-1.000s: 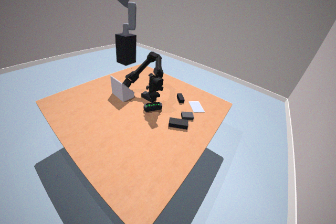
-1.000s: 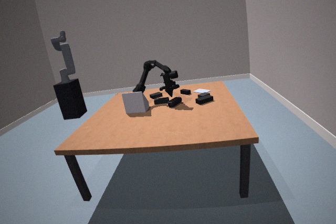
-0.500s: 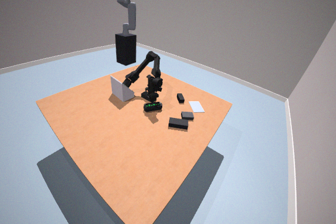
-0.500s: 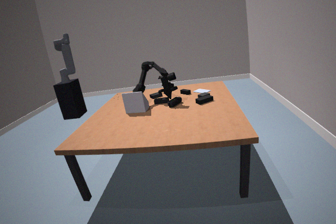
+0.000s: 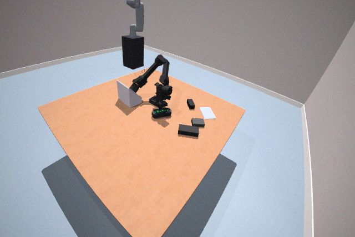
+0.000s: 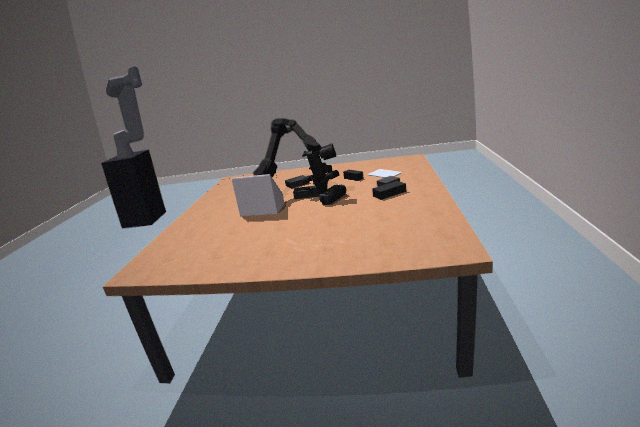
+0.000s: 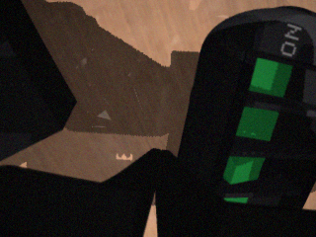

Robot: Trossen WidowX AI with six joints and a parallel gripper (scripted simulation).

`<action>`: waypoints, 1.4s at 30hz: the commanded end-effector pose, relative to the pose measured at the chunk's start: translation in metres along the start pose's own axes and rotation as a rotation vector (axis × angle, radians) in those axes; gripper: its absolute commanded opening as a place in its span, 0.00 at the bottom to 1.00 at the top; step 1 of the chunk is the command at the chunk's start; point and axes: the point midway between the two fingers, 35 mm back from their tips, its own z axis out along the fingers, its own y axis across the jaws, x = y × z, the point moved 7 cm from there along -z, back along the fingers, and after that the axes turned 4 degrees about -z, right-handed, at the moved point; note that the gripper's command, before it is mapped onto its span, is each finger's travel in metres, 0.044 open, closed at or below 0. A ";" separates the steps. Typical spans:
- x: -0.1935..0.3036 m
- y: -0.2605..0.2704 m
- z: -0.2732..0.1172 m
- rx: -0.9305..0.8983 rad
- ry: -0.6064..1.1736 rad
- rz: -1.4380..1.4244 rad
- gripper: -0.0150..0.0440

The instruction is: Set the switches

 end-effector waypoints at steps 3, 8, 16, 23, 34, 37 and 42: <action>0.001 0.003 0.009 -0.005 0.004 0.005 0.25; 0.001 0.003 0.009 -0.005 0.004 0.005 0.25; 0.001 0.000 0.010 -0.005 0.004 0.005 0.25; 0.001 -0.003 0.010 -0.005 0.004 0.004 0.25; 0.002 -0.016 0.013 -0.004 0.004 0.004 0.25; 0.001 -0.009 -0.013 -0.008 0.004 0.008 0.25; 0.001 -0.007 -0.038 -0.005 0.006 0.005 0.25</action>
